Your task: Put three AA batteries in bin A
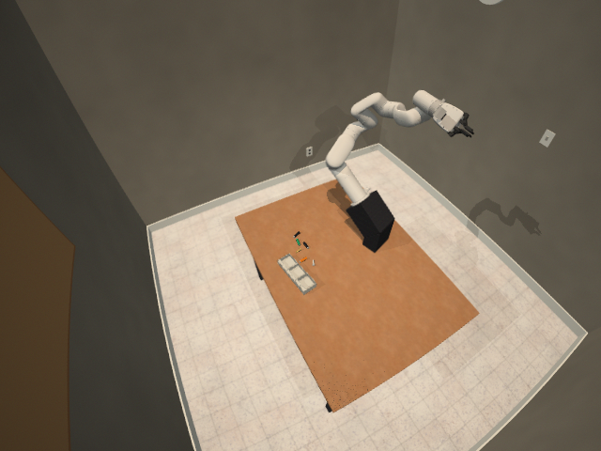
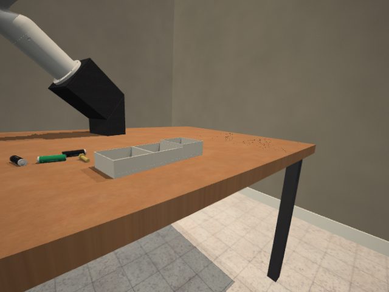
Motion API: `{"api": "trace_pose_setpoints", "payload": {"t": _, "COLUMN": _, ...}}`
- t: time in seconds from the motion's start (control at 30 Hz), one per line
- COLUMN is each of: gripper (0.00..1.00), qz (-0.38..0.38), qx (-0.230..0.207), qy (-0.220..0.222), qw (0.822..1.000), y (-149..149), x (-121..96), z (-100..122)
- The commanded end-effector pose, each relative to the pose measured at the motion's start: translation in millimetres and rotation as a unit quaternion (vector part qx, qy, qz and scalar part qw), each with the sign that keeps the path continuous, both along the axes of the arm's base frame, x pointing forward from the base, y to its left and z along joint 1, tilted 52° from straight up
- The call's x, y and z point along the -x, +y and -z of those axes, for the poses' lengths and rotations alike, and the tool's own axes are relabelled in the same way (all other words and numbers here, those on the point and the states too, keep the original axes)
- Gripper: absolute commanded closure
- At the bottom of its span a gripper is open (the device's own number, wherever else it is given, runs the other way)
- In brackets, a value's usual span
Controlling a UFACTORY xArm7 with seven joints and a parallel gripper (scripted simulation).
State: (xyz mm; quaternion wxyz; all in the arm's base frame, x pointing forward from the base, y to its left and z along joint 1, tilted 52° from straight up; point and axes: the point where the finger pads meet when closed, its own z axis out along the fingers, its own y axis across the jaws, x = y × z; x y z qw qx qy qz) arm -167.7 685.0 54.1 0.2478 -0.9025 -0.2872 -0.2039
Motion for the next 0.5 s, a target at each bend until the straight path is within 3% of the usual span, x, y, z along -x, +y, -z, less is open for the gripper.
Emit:
{"api": "trace_pose_setpoints", "payload": {"t": 0.0, "gripper": 0.93, "qz": 0.011, "qx": -0.009, "qy": -0.02, "qw": 1.0, "y": 2.7, "x": -14.2, "z": -28.5}}
{"api": "trace_pose_setpoints", "payload": {"t": 0.1, "gripper": 0.93, "qz": 0.011, "qx": -0.009, "qy": -0.02, "qw": 1.0, "y": 4.6, "x": -27.0, "z": -49.9}}
{"api": "trace_pose_setpoints", "payload": {"t": 0.3, "gripper": 0.93, "qz": 0.011, "qx": -0.009, "qy": -0.02, "qw": 1.0, "y": 4.9, "x": -28.4, "z": -52.3}}
{"api": "trace_pose_setpoints", "payload": {"t": 0.33, "gripper": 0.93, "qz": 0.027, "qx": -0.016, "qy": -0.038, "qw": 0.999, "y": 4.8, "x": -33.3, "z": -59.0}}
{"api": "trace_pose_setpoints", "payload": {"t": 0.47, "gripper": 0.93, "qz": 0.029, "qx": -0.017, "qy": -0.04, "qw": 0.999, "y": 4.6, "x": -52.5, "z": -86.1}}
